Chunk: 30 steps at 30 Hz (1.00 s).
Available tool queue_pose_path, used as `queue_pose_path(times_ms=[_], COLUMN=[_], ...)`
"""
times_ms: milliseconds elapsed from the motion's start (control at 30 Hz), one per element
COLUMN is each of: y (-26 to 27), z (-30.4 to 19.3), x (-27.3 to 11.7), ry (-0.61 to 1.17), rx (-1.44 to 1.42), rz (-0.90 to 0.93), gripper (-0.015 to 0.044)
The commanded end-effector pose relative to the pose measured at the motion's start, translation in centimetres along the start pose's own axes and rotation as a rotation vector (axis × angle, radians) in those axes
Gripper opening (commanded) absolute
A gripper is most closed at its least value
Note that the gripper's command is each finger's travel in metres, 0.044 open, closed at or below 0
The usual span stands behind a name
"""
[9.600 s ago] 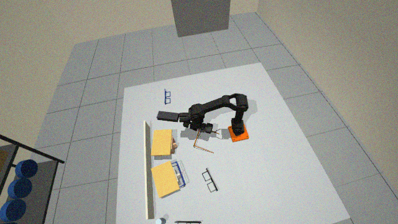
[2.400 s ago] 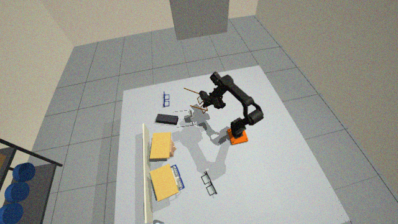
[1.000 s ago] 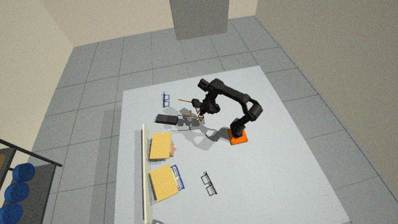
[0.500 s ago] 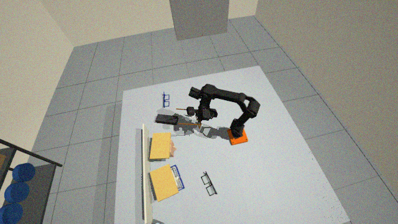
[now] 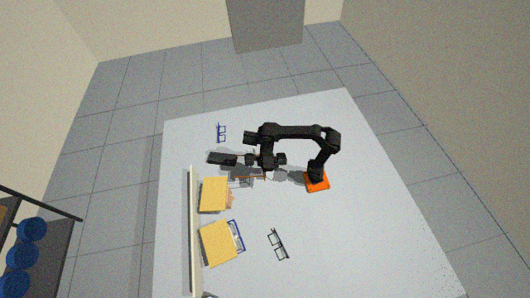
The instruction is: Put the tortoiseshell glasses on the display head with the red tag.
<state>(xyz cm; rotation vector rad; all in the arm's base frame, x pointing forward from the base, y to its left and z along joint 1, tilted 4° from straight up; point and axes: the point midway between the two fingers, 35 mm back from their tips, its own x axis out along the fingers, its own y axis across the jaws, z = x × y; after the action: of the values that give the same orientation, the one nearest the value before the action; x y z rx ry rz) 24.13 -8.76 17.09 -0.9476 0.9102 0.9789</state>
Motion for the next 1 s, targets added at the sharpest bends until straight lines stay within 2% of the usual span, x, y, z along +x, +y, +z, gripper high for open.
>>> queue_pose_path(times_ms=[0, 967], y=[-0.4, -0.4], z=[1.2, 9.7], x=[0.6, 5.1], ry=[0.026, 0.242], rx=[0.017, 0.089], rz=[0.034, 0.161], gripper=[0.0, 0.0])
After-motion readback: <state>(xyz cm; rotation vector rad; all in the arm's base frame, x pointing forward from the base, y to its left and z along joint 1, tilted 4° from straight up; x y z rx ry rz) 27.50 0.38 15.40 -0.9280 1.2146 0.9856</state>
